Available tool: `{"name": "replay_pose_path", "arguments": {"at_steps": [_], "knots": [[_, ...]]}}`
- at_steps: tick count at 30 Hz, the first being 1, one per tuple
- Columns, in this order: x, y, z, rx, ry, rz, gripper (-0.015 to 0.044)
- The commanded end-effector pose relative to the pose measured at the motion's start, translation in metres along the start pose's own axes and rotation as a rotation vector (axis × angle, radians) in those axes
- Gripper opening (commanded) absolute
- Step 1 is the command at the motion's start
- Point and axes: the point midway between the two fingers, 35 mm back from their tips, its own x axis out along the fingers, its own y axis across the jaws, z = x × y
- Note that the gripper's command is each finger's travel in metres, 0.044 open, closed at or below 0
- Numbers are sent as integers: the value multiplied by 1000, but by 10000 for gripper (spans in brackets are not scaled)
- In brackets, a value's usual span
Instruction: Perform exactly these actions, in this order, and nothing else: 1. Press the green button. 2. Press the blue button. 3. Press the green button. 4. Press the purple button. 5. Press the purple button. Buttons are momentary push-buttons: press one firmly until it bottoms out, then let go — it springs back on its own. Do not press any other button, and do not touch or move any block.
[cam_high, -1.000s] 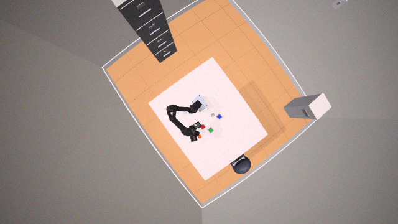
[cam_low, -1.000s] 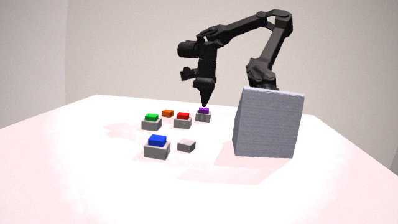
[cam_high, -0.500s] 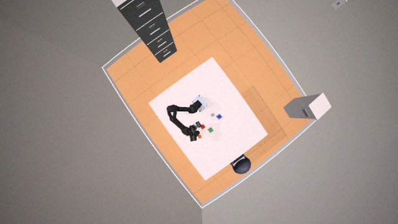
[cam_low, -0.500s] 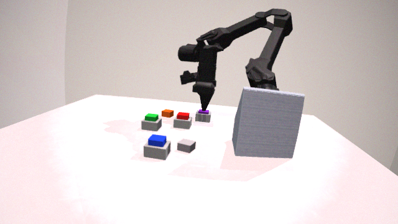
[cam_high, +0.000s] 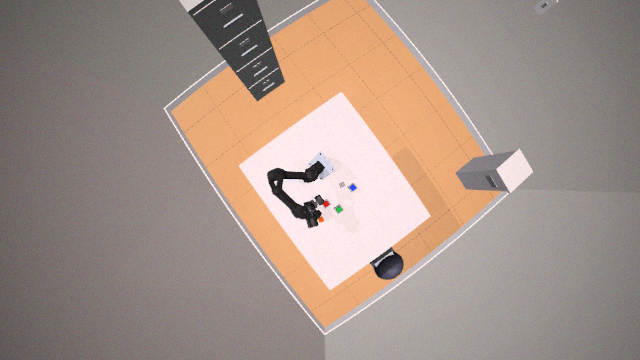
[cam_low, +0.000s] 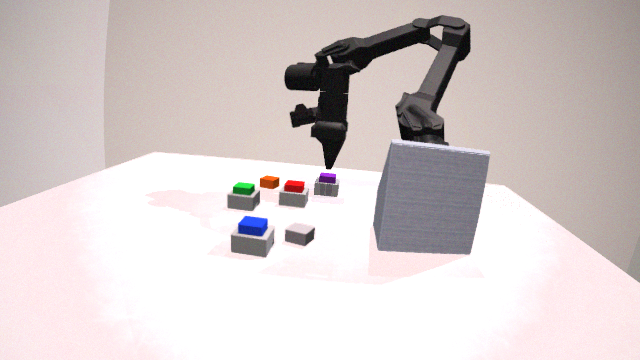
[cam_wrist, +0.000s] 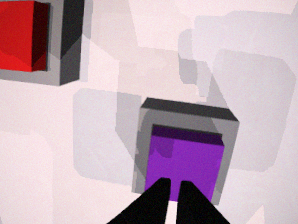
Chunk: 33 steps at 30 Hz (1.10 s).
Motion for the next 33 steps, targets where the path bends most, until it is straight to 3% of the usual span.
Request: {"name": "replay_pose_path", "arguments": {"at_steps": [1,2,7,17,25,33], "knots": [[-13,-2,0,8,-6,-8,20],[-13,-2,0,8,-6,-8,20],[-16,14,24,-25,-26,28,151],[-44,115,105,-70,-42,133,400],[-68,219,127,-53,-15,140,400],[-82,331,106,-21,2,83,400]]}}
